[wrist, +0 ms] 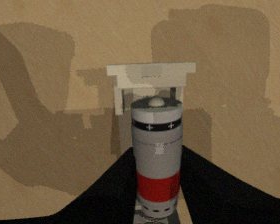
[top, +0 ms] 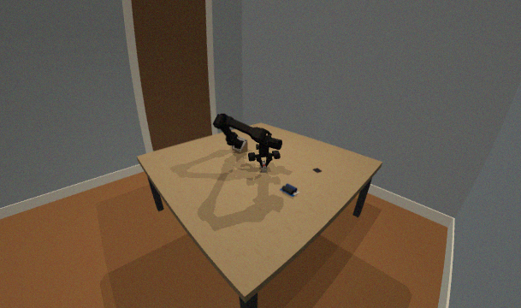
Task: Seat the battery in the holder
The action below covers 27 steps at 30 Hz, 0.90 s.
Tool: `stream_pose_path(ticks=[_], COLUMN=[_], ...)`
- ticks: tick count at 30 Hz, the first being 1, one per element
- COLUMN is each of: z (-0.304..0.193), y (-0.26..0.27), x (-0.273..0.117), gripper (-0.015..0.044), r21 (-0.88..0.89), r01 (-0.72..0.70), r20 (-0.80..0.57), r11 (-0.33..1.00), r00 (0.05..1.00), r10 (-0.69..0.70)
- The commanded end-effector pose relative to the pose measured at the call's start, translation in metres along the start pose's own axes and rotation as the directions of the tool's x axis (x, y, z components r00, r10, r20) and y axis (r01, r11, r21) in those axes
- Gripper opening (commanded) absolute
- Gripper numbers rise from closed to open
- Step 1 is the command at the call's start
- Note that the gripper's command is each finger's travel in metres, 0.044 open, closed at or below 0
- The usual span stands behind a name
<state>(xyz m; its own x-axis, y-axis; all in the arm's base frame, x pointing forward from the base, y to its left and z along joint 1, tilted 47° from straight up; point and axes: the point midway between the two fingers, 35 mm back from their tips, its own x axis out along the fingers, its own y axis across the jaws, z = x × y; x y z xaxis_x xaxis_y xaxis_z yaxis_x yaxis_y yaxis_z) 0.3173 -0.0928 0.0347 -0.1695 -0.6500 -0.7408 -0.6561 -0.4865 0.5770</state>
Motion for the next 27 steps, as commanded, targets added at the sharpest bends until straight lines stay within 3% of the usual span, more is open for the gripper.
stream_pose_path(ticks=[1, 27], z=[-0.0038, 0.0005], y=[0.0011, 0.0035], x=[0.0009, 0.0021], gripper=[0.008, 0.008], r21=[0.011, 0.015], r01=[-0.003, 0.011], r20=[-0.038, -0.142], r11=[1.0, 1.0], r00=[0.999, 0.99], r10=[0.003, -0.008])
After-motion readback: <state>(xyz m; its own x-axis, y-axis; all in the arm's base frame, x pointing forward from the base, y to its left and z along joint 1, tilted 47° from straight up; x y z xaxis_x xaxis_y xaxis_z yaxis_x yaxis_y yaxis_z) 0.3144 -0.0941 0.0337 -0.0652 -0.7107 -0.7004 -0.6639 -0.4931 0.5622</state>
